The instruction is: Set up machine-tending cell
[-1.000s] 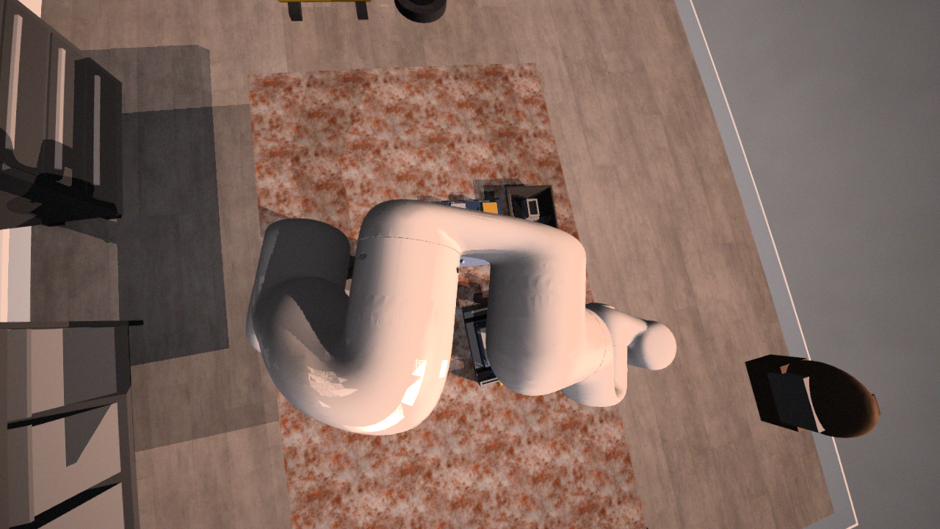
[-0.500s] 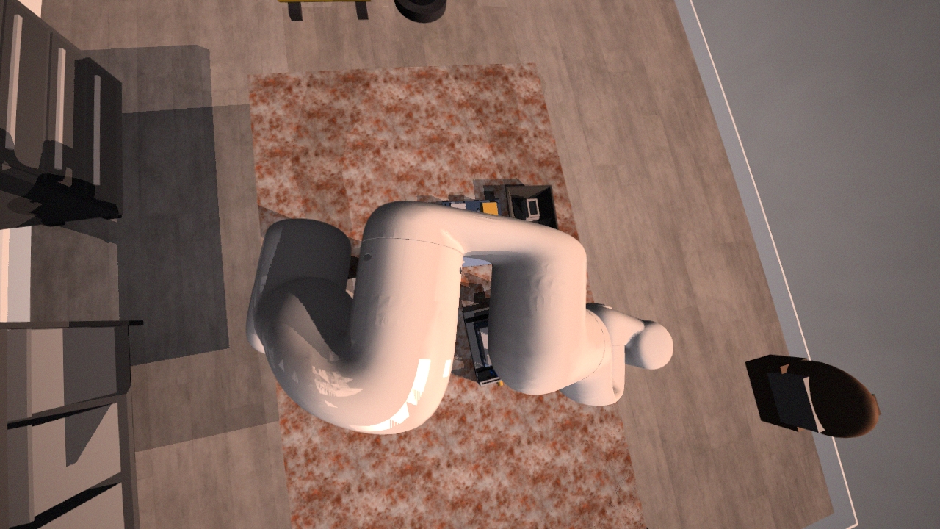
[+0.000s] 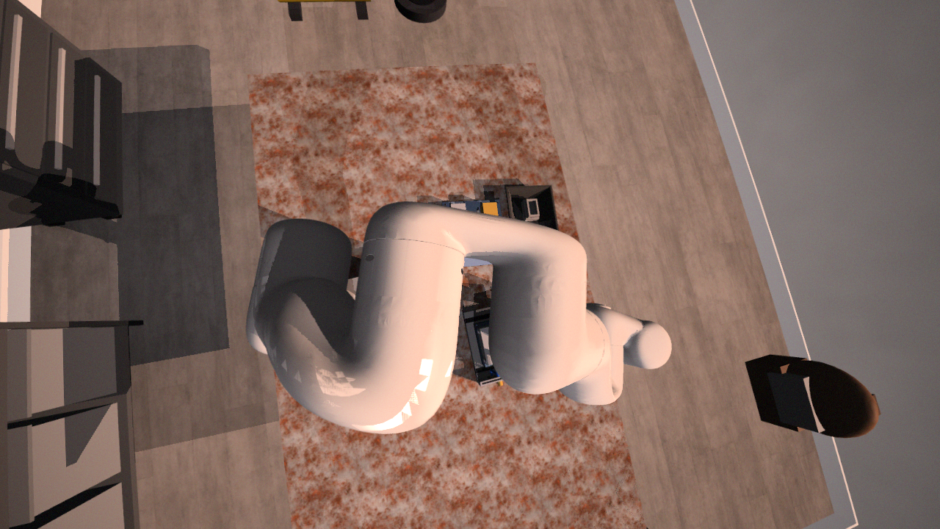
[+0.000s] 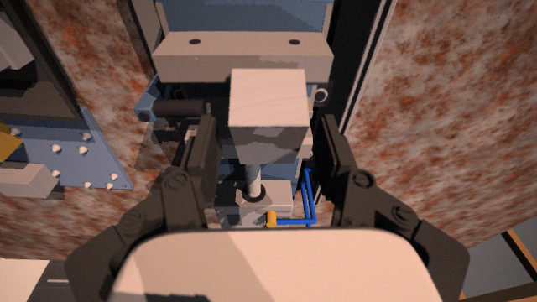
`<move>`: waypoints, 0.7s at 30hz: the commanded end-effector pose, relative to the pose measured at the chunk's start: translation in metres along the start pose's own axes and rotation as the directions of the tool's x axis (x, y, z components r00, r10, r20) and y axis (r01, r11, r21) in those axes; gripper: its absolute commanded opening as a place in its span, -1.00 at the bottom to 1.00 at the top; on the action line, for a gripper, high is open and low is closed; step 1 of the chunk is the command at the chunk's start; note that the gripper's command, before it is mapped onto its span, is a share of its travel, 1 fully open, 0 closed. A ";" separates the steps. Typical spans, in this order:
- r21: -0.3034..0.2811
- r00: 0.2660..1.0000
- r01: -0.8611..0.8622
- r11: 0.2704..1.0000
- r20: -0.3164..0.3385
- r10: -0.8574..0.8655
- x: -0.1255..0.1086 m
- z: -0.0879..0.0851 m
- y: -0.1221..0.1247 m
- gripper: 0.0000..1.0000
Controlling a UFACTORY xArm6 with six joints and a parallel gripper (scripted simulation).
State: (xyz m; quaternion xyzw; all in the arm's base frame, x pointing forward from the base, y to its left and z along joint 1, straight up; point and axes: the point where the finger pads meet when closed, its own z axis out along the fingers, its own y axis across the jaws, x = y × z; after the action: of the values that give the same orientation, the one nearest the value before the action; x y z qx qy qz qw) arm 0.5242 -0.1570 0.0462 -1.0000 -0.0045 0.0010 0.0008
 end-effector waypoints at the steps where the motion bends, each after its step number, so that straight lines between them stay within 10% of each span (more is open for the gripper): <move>1: -0.001 1.000 0.000 1.000 -0.005 0.000 0.002 -0.002 0.000 0.37; 15: -0.001 1.000 0.000 1.000 -0.005 0.000 0.002 -0.002 0.000 0.37; 16: -0.001 1.000 0.000 1.000 -0.005 0.000 0.002 -0.002 0.000 -1.00; 21: -0.001 1.000 0.000 1.000 -0.005 0.000 0.002 -0.002 0.000 -1.00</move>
State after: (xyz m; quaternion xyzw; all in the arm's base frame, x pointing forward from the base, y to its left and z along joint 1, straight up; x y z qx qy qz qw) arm 0.5241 -0.1570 0.0460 -1.0000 -0.0045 0.0010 0.0008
